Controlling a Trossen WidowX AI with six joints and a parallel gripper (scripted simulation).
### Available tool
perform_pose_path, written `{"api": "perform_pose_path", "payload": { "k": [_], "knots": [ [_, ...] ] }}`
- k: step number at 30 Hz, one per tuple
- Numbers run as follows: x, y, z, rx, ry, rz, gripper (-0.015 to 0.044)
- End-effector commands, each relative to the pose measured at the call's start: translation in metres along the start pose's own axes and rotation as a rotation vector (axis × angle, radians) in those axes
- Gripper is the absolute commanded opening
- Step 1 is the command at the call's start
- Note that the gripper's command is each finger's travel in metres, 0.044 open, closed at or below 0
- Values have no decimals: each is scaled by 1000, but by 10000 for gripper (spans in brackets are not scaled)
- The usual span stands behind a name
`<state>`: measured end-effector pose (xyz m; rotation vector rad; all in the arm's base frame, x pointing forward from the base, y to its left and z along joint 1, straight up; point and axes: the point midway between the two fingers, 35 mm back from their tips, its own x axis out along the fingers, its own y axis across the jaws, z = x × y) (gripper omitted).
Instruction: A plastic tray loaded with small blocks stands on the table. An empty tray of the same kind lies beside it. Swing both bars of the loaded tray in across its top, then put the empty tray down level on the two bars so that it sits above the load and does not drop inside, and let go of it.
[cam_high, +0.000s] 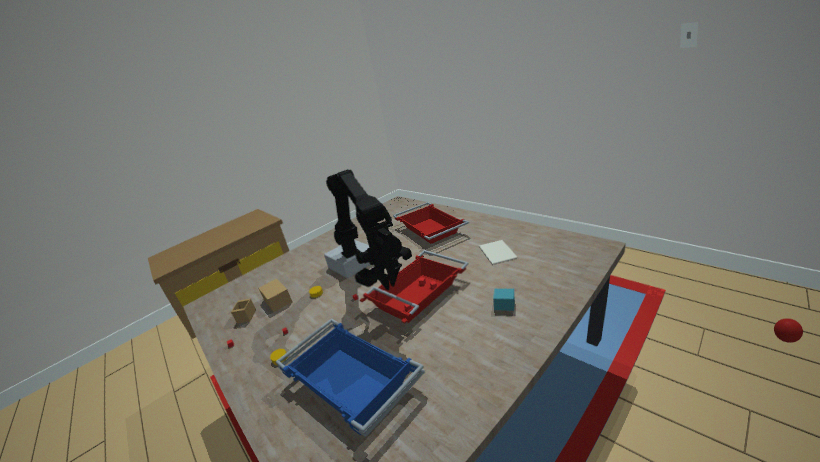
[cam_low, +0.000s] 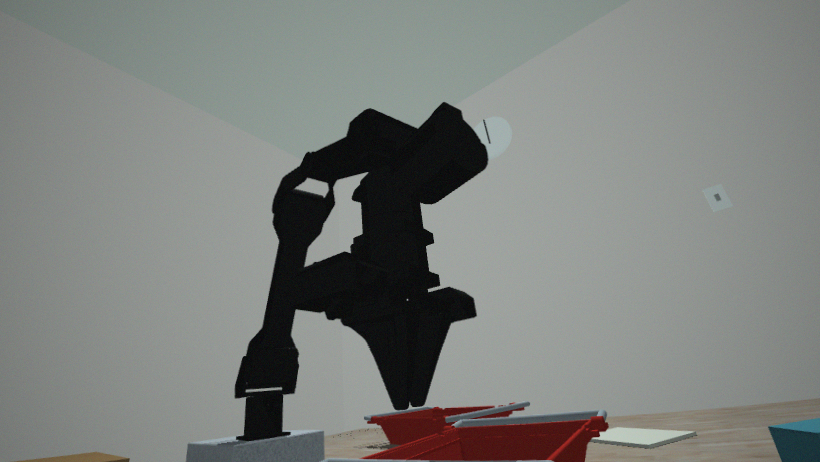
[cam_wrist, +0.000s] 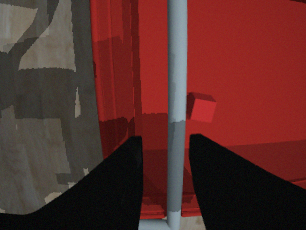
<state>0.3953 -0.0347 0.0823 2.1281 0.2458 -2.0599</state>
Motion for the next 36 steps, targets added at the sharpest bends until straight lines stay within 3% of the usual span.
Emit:
{"api": "perform_pose_path", "payload": {
  "k": [1,6,9,10,20,36],
  "knots": [
    [-43,2,-6,0,30,10,90],
    [-112,-1,1,0,60,20,90],
    [-131,-2,6,0,69,23,90],
    [-101,-1,-3,-21,61,21,90],
    [-63,-106,-27,-1197,45,25,90],
    [-25,-201,-21,-2263,32,14,90]
  ]
}}
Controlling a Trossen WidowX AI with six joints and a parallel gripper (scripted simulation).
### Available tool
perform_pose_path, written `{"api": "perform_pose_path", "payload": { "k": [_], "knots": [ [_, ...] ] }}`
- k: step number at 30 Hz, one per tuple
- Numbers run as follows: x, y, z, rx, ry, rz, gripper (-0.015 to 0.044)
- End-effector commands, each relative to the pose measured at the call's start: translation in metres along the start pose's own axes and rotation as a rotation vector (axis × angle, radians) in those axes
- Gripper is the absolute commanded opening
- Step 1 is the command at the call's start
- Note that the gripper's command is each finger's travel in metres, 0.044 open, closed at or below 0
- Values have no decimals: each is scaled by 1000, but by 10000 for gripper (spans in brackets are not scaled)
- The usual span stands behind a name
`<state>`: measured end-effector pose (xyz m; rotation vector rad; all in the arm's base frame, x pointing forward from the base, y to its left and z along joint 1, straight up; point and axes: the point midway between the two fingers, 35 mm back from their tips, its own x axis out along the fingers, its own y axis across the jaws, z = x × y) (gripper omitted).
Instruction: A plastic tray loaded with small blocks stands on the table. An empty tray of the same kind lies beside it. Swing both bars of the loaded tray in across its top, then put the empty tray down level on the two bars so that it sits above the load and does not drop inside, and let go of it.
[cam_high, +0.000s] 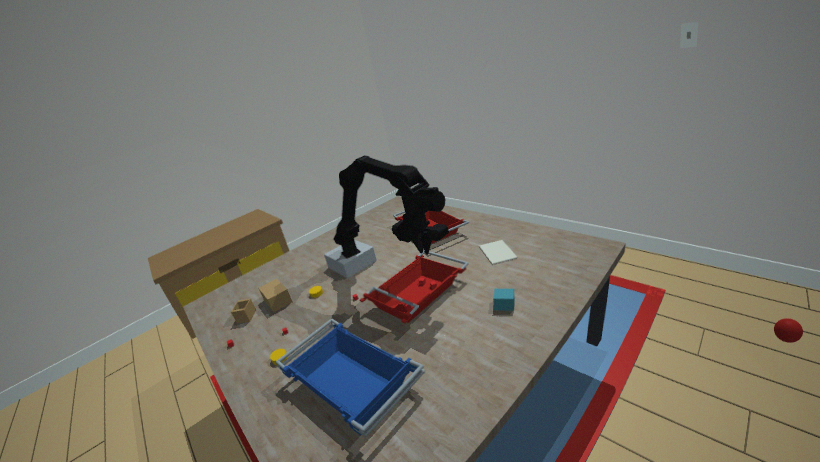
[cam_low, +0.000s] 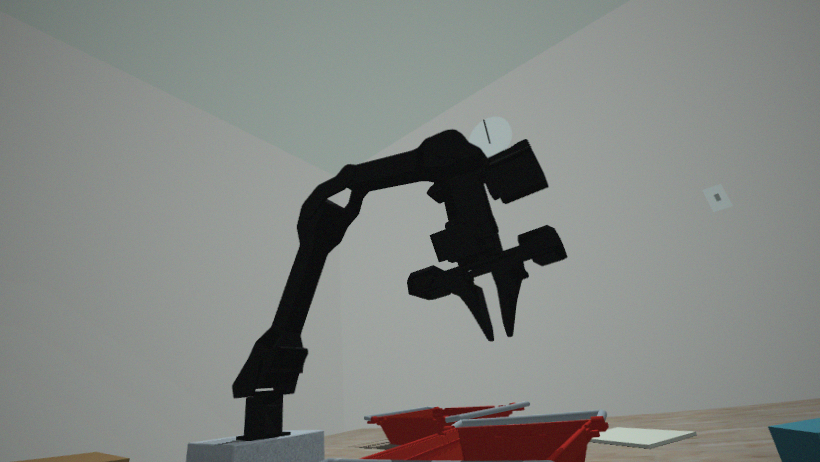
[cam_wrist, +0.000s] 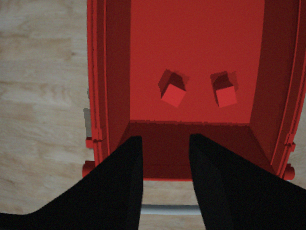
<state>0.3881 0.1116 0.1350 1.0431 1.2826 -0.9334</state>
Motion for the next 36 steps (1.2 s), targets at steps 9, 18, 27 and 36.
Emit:
{"api": "perform_pose_path", "payload": {
  "k": [9,18,27,36],
  "knots": [
    [49,-20,-108,-1228,36,-32,90],
    [59,-29,-132,-1519,47,-33,90],
    [59,-29,-132,-1519,47,-33,90],
    [80,-29,-133,-1519,47,-33,90]
  ]
}}
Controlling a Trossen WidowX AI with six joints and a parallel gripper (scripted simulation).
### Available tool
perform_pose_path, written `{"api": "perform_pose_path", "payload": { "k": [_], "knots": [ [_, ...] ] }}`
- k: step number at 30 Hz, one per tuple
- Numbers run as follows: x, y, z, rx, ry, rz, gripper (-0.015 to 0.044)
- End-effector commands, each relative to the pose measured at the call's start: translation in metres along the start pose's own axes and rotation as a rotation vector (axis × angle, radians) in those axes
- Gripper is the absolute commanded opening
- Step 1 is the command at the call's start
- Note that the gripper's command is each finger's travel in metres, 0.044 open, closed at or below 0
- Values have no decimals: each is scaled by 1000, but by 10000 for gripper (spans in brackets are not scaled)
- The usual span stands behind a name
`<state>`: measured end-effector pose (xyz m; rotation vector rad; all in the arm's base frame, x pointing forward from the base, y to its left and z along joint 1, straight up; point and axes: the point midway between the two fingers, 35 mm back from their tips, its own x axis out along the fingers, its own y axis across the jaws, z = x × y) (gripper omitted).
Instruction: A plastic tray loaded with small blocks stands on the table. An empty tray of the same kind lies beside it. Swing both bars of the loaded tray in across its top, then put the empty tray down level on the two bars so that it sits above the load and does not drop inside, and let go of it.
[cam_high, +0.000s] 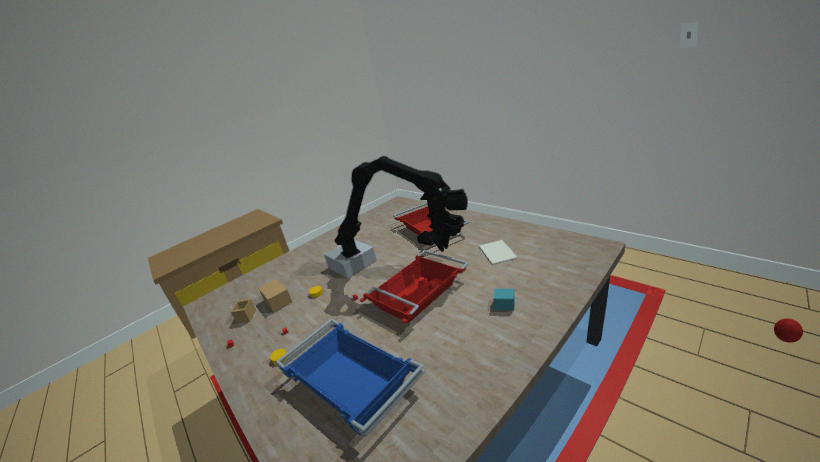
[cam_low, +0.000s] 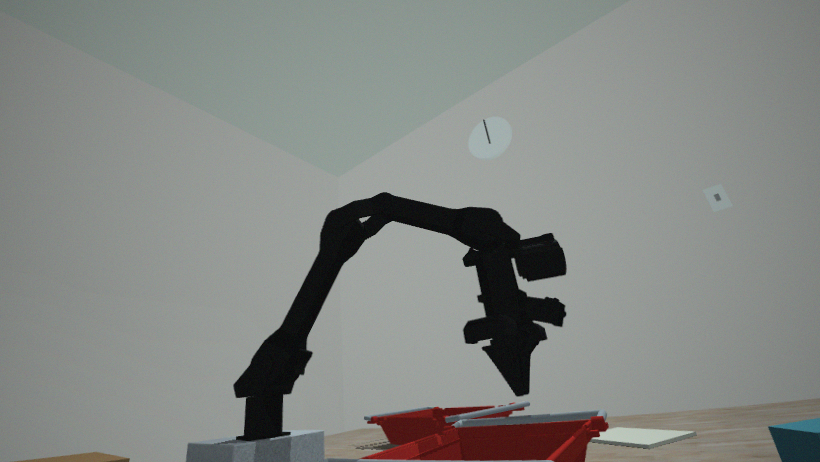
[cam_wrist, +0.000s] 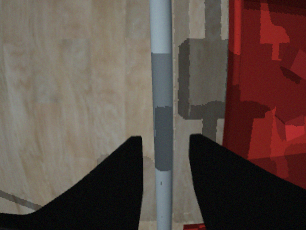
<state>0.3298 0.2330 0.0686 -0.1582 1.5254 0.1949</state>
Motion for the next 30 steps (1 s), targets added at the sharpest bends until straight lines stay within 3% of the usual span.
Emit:
{"api": "perform_pose_path", "payload": {
  "k": [1,7,13,30],
  "knots": [
    [21,0,-2,-10,11,-5,90],
    [51,-1,-3,-10,12,-5,90],
    [54,-1,-3,-10,12,-5,90],
    [19,-39,-2,-10,11,-8,90]
  ]
}}
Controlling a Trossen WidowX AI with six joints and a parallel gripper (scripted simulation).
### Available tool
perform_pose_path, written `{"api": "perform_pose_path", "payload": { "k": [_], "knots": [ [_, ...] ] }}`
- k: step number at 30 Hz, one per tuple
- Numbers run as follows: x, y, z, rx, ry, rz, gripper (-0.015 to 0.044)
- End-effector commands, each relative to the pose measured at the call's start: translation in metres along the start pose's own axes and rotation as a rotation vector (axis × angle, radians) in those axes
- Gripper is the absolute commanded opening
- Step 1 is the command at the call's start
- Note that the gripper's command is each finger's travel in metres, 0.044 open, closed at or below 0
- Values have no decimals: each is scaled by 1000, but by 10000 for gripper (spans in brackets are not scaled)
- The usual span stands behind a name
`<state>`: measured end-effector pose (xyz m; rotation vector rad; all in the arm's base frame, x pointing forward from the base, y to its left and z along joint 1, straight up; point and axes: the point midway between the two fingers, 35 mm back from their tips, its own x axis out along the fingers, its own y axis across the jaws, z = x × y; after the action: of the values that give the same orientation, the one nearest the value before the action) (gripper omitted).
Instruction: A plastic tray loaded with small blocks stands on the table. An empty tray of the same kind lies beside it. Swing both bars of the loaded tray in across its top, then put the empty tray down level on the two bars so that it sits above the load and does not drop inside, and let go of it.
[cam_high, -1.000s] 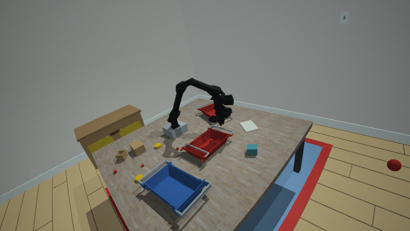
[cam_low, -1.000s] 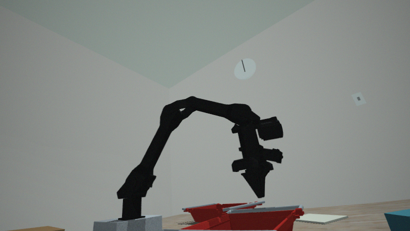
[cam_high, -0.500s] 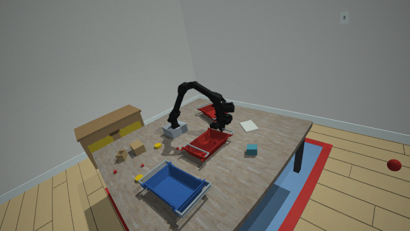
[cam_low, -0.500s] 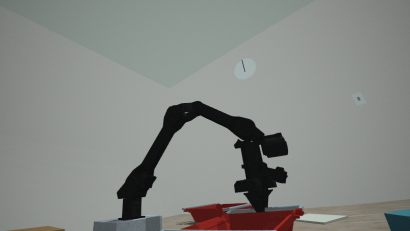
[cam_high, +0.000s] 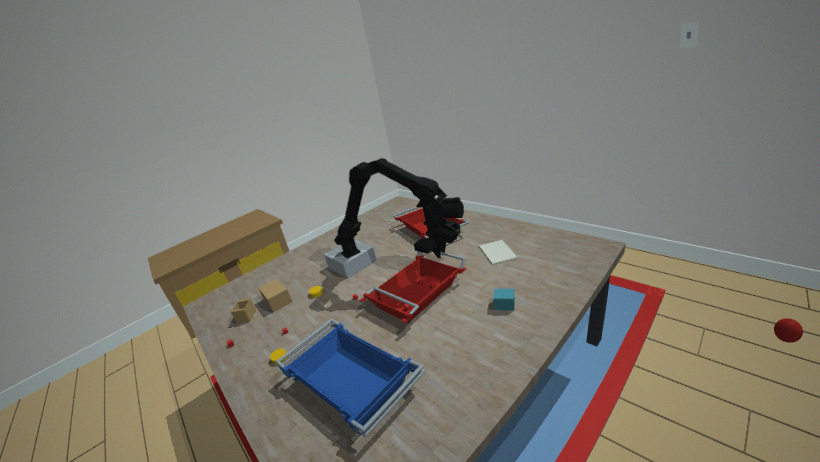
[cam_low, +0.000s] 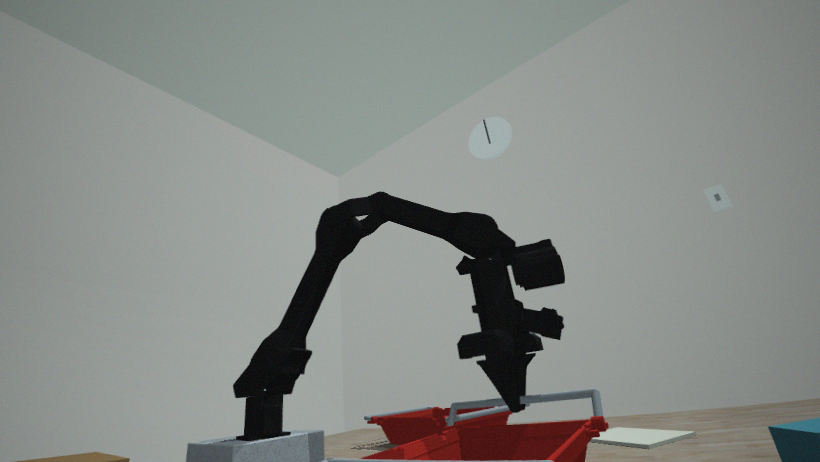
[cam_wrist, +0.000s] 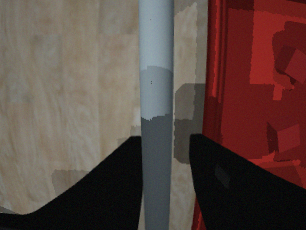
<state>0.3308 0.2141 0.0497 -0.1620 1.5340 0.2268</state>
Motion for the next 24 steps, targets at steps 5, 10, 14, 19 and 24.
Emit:
{"api": "perform_pose_path", "payload": {
  "k": [5,10,14,19,24],
  "knots": [
    [1,-31,1,12,3,-28,90],
    [12,-51,1,12,3,-30,90],
    [21,-58,1,12,3,-30,90],
    [5,-56,2,12,3,-30,90],
    [-25,-52,2,12,3,-30,90]
  ]
}}
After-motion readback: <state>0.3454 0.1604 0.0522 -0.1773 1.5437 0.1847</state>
